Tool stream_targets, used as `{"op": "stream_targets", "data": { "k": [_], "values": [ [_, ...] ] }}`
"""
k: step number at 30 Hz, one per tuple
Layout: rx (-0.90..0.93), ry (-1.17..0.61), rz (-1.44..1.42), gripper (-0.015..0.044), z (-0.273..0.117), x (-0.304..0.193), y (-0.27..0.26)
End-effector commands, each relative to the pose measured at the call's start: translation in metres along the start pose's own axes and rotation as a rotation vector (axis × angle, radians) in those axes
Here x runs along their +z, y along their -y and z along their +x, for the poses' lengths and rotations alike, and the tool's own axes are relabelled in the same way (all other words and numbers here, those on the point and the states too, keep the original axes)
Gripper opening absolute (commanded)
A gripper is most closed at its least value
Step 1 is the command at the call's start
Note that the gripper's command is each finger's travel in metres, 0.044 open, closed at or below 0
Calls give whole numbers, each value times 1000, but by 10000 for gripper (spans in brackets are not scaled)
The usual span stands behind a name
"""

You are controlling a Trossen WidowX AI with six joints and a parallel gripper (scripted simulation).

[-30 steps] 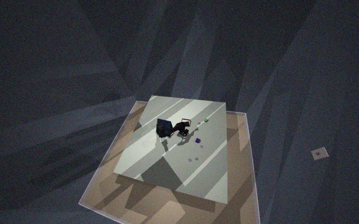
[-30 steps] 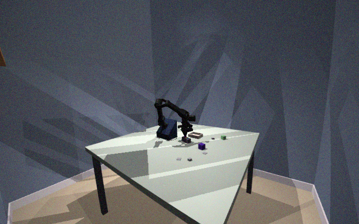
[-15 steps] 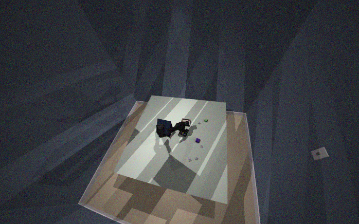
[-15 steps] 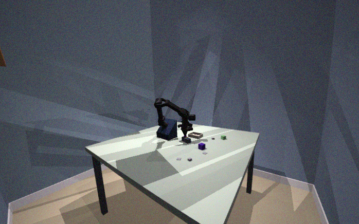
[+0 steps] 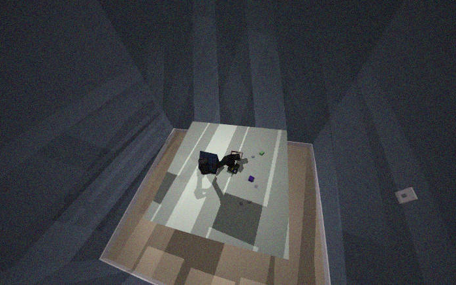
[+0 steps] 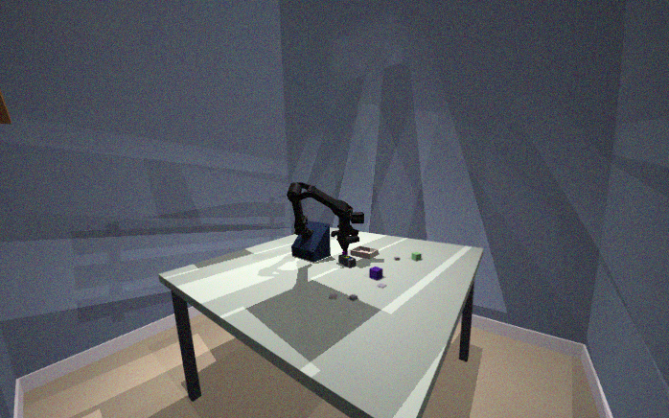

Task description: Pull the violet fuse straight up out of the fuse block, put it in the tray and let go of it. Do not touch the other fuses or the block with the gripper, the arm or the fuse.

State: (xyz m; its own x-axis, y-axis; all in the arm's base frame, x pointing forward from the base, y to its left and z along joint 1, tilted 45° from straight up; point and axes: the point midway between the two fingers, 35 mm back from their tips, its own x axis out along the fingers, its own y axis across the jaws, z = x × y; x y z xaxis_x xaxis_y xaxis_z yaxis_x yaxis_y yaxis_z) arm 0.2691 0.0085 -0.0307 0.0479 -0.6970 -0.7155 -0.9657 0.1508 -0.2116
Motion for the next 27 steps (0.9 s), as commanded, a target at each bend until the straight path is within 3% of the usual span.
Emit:
{"op": "stream_targets", "data": {
  "k": [1,27],
  "values": [
    [3,2,3,0,-2,0,0],
    [3,2,2,0,-28,0,-1]
  ]
}}
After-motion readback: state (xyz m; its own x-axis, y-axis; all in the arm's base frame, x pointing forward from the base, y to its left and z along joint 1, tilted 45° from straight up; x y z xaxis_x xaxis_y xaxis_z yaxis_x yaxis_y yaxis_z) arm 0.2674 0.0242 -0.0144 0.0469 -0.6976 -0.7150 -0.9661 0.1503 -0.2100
